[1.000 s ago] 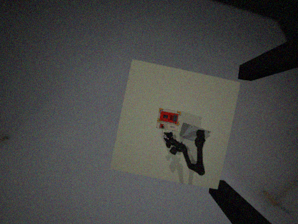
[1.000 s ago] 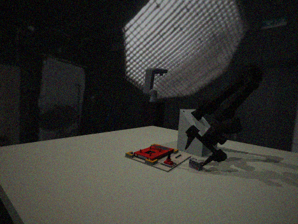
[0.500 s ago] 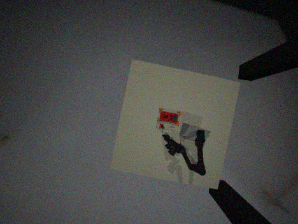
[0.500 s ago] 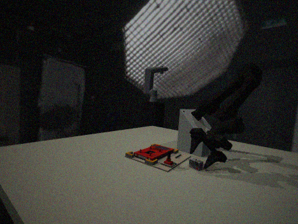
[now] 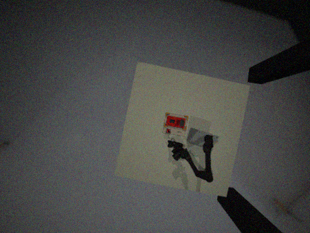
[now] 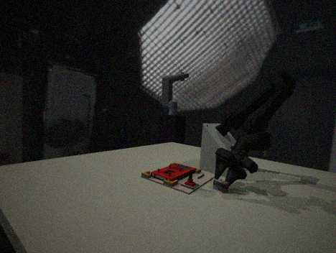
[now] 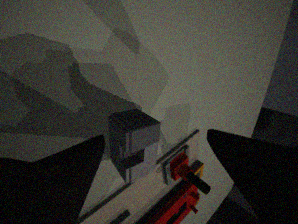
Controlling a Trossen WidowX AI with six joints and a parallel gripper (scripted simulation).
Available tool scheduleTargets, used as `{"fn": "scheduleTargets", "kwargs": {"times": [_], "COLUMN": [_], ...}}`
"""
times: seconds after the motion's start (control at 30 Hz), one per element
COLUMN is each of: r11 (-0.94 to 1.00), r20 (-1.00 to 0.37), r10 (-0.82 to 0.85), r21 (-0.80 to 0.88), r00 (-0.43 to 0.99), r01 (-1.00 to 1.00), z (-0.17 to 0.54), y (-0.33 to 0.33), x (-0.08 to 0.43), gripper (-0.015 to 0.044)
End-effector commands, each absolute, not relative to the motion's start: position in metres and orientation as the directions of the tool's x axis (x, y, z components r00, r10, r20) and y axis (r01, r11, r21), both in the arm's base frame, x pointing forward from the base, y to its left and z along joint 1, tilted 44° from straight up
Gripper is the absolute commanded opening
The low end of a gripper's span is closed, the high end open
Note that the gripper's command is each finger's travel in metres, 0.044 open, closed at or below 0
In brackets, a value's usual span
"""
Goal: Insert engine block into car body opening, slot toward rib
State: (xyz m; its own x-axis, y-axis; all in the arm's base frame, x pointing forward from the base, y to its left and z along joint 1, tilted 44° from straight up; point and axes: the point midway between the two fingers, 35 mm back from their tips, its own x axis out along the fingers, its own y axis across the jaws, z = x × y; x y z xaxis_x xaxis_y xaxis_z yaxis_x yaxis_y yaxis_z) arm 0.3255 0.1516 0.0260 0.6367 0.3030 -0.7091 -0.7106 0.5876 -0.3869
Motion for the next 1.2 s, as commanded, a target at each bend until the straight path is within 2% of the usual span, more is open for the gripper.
{"fn": "scheduleTargets", "kwargs": {"times": [0.0, 0.3, 0.57, 0.87, 1.17], "r11": [0.497, 0.214, -0.052, -0.323, -0.533], "r20": [-0.727, -0.77, -0.793, -0.799, -0.778], "r10": [0.322, 0.372, 0.425, 0.494, 0.574], "r21": [-0.416, -0.472, -0.503, -0.536, -0.593], "r00": [0.607, 0.518, 0.437, 0.344, 0.257], "r01": [-0.761, -0.855, -0.862, -0.78, -0.603], "z": [0.025, 0.021, 0.021, 0.024, 0.032], "y": [0.15, 0.145, 0.14, 0.133, 0.127], "x": [0.326, 0.324, 0.32, 0.316, 0.311], "gripper": [0.044, 0.044, 0.044, 0.044, 0.044]}}
